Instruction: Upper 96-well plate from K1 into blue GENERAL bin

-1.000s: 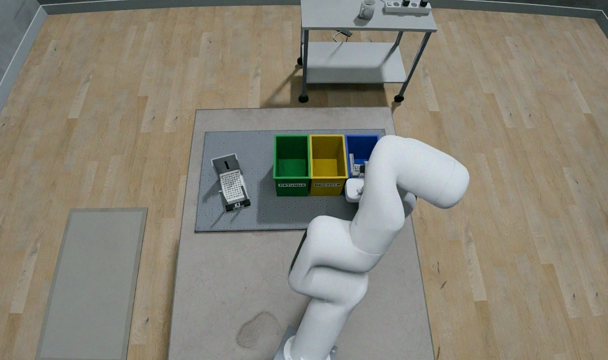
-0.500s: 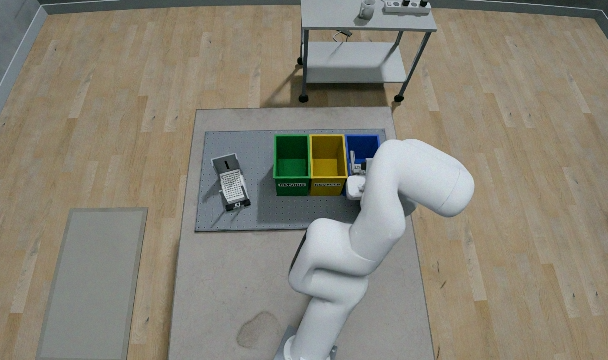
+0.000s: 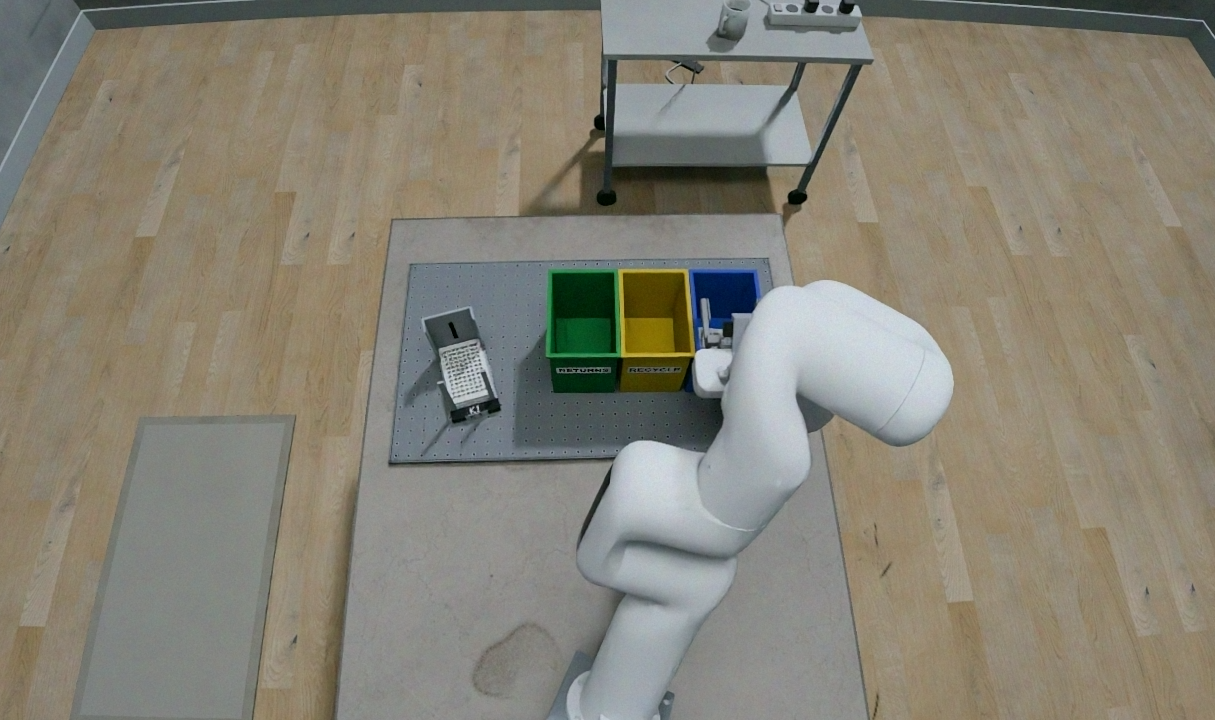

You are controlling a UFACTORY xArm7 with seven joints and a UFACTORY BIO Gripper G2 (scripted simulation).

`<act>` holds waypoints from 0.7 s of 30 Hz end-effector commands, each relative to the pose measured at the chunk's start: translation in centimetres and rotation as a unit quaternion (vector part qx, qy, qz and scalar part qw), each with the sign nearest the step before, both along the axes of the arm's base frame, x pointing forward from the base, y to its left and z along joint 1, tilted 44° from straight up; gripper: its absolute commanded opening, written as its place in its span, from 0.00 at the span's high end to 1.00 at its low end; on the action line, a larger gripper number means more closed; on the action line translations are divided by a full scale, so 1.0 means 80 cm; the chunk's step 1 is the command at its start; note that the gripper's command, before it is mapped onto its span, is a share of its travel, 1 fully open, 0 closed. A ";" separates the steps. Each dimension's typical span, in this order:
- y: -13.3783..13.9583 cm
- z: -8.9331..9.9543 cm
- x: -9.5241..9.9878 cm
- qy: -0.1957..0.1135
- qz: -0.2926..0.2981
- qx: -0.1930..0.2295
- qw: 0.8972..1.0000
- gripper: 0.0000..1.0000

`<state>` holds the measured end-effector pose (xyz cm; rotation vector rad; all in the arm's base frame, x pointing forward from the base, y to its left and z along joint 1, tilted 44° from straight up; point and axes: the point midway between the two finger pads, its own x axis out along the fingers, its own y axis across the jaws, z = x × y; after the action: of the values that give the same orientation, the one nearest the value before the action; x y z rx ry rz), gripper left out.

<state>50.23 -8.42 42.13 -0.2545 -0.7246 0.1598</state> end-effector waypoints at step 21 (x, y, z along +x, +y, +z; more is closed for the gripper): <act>0.104 -0.033 -0.060 0.001 0.006 -0.006 1.000 0.82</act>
<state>46.40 -1.70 39.86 -0.2544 -0.7183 0.1843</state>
